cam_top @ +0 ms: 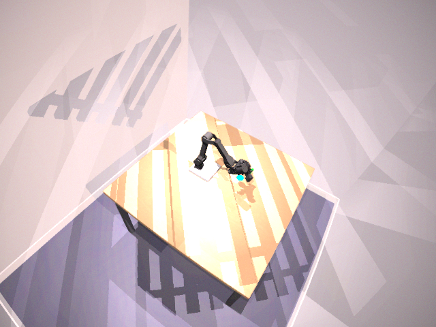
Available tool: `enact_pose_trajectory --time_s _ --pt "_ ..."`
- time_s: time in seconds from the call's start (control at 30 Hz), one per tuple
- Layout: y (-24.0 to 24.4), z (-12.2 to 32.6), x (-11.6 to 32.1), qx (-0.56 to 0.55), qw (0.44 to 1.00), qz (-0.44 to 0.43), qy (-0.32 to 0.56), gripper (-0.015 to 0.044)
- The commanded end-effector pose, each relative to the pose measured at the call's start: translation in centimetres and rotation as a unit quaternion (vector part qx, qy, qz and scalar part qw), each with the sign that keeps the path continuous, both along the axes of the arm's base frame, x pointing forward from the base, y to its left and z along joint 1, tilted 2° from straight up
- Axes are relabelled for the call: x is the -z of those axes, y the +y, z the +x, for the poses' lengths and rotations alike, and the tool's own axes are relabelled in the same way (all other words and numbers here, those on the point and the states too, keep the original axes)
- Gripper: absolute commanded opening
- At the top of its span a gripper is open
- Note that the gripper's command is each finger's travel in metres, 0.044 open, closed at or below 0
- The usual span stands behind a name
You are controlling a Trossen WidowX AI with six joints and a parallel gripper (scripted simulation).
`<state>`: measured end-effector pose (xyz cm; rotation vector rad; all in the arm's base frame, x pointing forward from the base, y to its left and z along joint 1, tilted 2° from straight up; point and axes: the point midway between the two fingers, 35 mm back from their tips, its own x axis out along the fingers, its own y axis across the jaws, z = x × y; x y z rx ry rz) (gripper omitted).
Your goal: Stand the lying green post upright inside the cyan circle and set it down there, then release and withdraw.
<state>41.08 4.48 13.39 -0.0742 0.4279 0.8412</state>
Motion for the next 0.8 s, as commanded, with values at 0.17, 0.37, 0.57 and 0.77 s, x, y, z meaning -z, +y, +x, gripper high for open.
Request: enact_pose_trajectory --time_s 0.17,0.37,0.57,0.77 --pt "-0.1 -0.7 -0.3 -0.006 1.0 0.018 -0.016 0.0023" --pt "-0.3 -1.1 -0.4 -0.011 0.999 0.028 -0.028 0.0023" --pt "-0.4 -1.6 -0.5 -0.016 0.998 0.038 -0.04 0.0023" --pt "-0.5 -2.1 -0.6 -0.021 0.997 0.047 -0.052 0.0023"
